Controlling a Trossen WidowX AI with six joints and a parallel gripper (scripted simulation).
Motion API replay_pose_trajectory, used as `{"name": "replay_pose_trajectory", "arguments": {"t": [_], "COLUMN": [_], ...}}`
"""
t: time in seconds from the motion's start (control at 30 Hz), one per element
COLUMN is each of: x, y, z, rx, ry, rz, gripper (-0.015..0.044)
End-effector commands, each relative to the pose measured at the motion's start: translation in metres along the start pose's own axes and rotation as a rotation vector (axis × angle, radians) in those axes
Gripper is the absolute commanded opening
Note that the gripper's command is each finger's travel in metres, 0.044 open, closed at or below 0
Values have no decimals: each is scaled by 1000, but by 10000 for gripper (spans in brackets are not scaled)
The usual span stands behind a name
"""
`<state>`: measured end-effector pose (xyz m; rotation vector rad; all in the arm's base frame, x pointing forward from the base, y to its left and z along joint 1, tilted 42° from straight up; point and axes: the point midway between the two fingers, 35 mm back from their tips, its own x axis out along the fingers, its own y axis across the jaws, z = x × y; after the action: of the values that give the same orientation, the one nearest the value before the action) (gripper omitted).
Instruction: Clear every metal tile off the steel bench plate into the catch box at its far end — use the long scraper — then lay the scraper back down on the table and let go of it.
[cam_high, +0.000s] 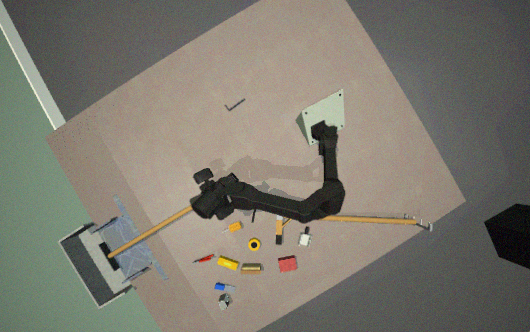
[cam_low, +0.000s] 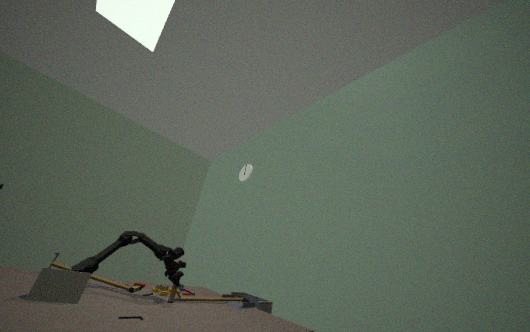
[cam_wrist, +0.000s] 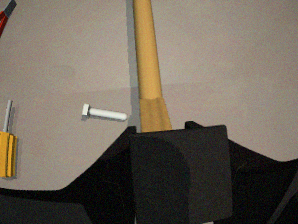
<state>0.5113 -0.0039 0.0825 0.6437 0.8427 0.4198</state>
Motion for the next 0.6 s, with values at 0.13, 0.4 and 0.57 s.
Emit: {"name": "replay_pose_trajectory", "arguments": {"t": [0.13,0.4,0.57], "x": [-1,0,-2], "y": [0,0,0], "z": [-1,1,0], "rx": [0,-1,-1], "ry": [0,-3,-4], "rz": [0,0,-1], "gripper": [0,0,0]}}
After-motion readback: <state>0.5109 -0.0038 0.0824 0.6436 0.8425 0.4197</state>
